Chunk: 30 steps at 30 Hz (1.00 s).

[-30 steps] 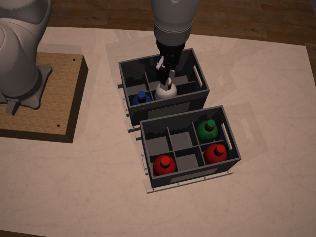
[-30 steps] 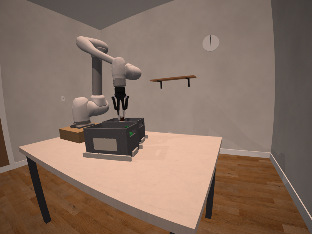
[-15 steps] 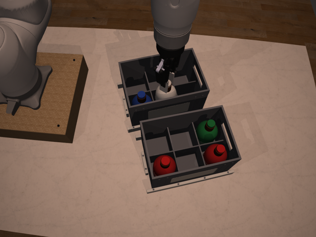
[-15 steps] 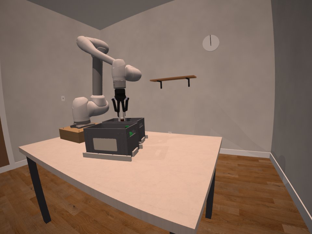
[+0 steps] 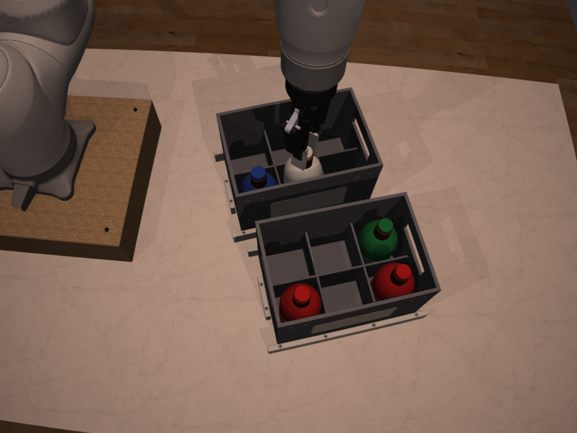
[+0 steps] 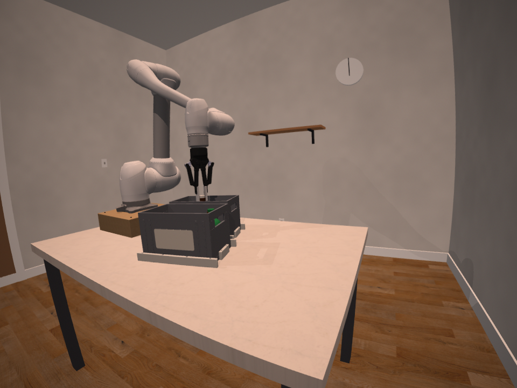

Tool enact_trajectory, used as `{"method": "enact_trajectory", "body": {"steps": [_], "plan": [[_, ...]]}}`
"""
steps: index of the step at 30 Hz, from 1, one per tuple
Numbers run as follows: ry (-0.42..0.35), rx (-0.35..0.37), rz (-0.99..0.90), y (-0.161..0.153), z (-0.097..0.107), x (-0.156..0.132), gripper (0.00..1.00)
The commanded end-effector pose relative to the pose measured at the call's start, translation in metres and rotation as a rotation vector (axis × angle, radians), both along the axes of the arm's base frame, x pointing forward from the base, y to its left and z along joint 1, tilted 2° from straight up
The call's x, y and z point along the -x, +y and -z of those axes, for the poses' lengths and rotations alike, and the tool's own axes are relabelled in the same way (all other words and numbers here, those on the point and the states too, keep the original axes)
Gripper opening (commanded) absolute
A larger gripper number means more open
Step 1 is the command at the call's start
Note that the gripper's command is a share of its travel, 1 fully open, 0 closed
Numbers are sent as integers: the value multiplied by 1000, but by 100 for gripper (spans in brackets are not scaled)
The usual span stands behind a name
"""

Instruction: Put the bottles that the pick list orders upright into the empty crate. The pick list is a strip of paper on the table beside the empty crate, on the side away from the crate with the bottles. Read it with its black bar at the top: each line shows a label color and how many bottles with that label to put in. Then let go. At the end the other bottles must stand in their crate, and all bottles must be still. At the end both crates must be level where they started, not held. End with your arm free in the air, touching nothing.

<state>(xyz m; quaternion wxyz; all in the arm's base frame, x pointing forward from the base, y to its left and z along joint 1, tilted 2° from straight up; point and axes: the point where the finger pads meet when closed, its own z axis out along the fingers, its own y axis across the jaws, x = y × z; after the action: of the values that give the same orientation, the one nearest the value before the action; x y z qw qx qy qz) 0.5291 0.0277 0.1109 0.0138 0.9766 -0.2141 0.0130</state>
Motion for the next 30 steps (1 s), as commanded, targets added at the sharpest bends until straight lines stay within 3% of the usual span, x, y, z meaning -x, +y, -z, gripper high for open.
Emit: {"method": "enact_trajectory", "body": {"steps": [1,30], "plan": [[0,0,0,0,0,0,0],[0,0,0,0,4,0,0]]}}
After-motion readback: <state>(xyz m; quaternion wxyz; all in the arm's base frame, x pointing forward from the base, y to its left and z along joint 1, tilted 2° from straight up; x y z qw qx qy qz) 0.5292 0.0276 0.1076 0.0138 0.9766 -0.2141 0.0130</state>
